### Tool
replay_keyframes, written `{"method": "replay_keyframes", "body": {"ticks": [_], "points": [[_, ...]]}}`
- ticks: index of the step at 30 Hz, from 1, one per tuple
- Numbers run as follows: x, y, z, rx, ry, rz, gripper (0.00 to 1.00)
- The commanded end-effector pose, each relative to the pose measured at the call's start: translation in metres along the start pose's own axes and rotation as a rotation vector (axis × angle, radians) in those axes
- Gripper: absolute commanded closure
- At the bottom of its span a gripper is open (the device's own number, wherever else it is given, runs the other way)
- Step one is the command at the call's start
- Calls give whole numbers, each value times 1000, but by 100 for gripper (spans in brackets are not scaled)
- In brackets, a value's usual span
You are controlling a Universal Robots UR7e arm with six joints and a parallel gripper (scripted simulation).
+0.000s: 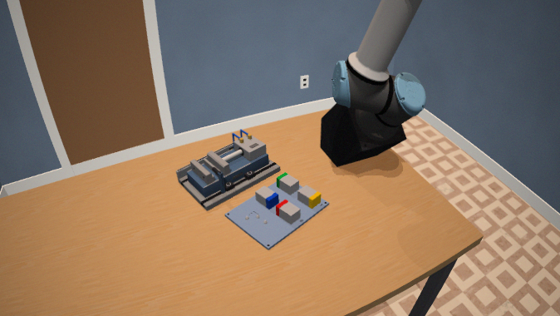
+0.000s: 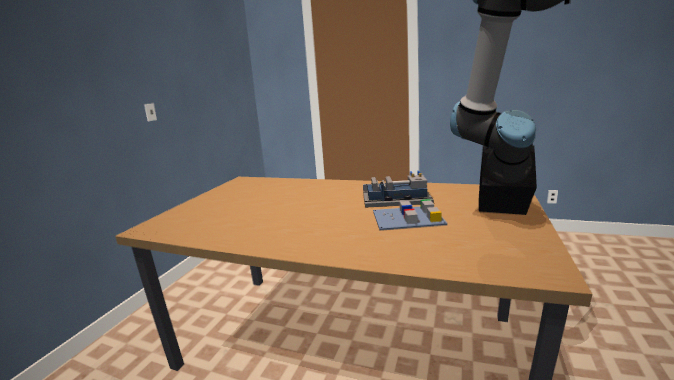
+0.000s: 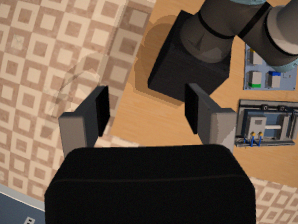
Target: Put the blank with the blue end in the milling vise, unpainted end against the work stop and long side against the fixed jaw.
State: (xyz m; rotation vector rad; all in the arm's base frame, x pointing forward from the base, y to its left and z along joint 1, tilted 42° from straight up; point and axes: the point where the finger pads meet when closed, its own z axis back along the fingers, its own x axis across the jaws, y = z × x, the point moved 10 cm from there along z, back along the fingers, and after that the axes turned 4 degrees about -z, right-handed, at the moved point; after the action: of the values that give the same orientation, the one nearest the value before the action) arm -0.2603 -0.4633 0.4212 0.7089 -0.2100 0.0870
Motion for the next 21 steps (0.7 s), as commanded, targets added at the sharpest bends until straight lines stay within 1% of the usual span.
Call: {"method": "replay_keyframes", "body": {"ticks": [1,4,9,21], "points": [[-1,0,0,-1,1,0,0],[-1,0,0,-1,1,0,0],[-54,-14,-24,-1,1,0,0],[-54,-14,-24,-1,1,0,0]]}}
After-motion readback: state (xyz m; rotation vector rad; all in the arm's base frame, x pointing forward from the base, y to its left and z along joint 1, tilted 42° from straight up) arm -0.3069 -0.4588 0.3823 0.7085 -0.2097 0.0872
